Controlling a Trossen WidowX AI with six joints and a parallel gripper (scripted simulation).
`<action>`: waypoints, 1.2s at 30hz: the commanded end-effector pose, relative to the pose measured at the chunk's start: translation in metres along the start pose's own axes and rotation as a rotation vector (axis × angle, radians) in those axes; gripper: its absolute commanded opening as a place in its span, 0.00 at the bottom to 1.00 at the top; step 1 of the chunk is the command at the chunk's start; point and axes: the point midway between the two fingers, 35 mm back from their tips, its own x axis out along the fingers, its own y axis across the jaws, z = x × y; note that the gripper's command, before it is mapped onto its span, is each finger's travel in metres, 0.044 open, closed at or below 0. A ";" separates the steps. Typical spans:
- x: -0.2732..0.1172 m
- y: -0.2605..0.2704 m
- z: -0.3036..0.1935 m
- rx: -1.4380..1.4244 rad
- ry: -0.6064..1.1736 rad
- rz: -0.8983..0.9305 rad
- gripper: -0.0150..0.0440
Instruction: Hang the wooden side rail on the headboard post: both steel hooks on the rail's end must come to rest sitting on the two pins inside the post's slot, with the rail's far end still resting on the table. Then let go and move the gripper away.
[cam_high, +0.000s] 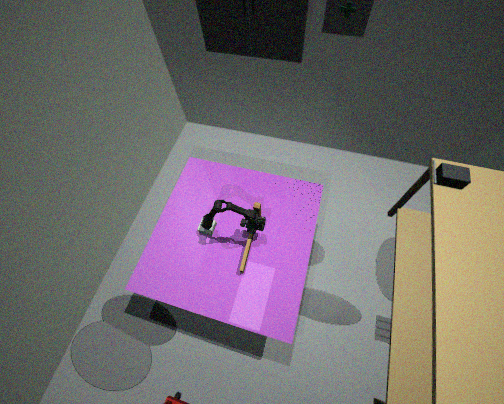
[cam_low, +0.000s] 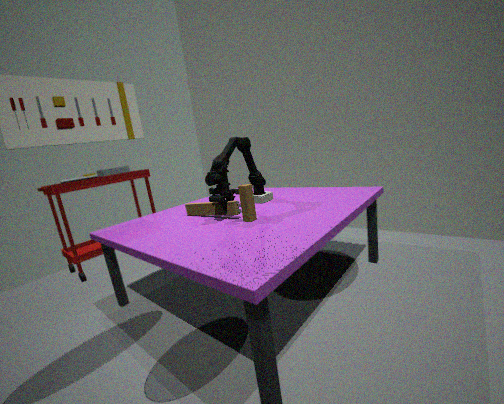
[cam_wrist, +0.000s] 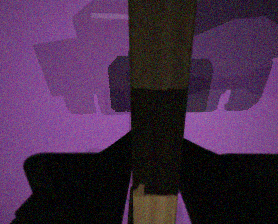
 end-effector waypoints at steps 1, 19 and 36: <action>-0.002 0.000 -0.001 0.004 0.002 0.005 0.25; -0.003 0.002 -0.003 0.004 0.002 0.005 0.25; -0.003 0.002 -0.004 0.004 0.003 0.005 0.25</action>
